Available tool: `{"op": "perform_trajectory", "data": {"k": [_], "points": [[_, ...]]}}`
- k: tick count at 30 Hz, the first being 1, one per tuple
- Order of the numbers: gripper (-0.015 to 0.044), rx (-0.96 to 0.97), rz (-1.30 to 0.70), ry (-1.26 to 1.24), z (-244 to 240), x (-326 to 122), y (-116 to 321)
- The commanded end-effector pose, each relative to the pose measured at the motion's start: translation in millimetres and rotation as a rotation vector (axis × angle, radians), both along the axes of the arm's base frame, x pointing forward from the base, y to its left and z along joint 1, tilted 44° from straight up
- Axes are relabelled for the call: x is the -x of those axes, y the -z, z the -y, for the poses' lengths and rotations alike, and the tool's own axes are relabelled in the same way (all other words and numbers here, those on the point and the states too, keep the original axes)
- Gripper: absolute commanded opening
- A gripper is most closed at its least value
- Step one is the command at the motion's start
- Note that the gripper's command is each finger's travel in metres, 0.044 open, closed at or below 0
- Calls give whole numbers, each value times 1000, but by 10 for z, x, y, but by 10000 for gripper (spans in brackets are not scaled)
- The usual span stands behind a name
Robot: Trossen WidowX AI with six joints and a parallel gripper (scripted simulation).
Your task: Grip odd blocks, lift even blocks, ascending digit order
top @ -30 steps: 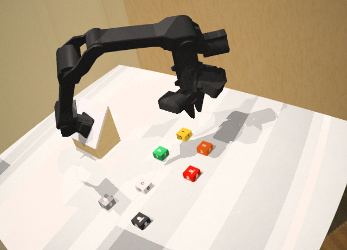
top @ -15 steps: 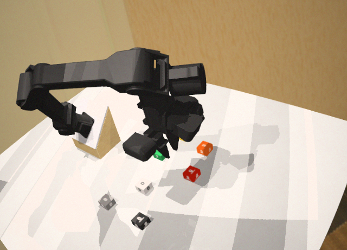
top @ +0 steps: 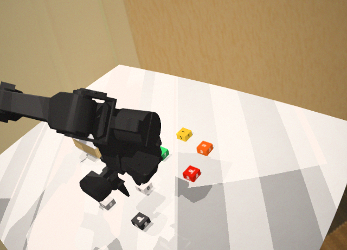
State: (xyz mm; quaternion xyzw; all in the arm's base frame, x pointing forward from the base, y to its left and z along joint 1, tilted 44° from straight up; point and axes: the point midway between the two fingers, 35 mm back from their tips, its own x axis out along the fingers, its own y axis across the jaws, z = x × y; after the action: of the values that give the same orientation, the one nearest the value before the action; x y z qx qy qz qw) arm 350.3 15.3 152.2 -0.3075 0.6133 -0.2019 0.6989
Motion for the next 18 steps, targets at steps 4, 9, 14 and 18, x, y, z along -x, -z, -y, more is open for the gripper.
{"op": "perform_trajectory", "data": {"k": [4,9,14,18], "points": [[330,15,-4,9,533,-76,474],[400,15,-4,9,540,-78,483],[400,15,-4,9,593,-94,541],[400,15,-4,9,637,-105,588]]}}
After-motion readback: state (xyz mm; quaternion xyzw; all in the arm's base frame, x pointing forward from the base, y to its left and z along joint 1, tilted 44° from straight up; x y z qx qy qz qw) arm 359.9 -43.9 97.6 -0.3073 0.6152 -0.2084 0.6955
